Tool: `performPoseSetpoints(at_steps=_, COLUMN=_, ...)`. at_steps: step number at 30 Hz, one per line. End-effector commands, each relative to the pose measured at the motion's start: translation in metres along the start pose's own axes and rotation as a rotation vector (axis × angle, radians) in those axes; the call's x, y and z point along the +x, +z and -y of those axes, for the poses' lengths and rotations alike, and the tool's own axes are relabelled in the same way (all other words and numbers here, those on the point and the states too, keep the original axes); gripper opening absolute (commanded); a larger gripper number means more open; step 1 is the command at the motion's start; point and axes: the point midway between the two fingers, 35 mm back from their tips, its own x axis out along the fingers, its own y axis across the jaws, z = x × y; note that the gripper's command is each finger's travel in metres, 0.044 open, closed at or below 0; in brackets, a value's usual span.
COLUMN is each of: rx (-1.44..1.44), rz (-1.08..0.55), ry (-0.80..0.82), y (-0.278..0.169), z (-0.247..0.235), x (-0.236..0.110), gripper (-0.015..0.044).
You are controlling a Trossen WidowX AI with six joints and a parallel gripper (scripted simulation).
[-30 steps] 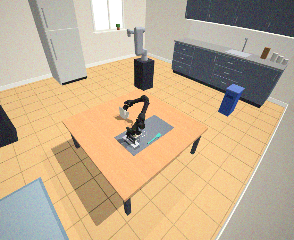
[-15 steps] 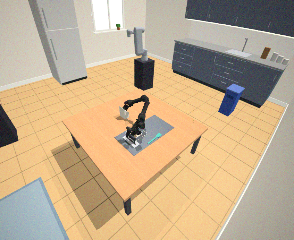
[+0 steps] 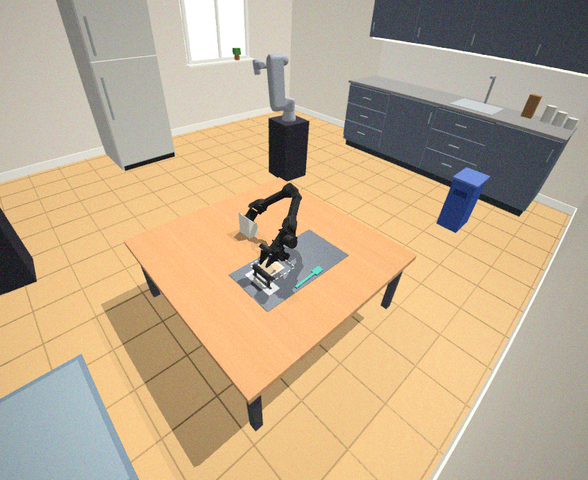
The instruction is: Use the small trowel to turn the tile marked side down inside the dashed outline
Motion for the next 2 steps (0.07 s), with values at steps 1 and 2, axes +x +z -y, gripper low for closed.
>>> performPoseSetpoints(at_steps=1, rx=0.003, rz=-0.009, ry=0.005, y=-0.012, z=0.011, x=-0.017, gripper=0.0300)
performPoseSetpoints(at_steps=2, rx=0.004, rz=-0.006, ry=0.004, y=-0.018, z=0.021, x=-0.030, gripper=0.0300)
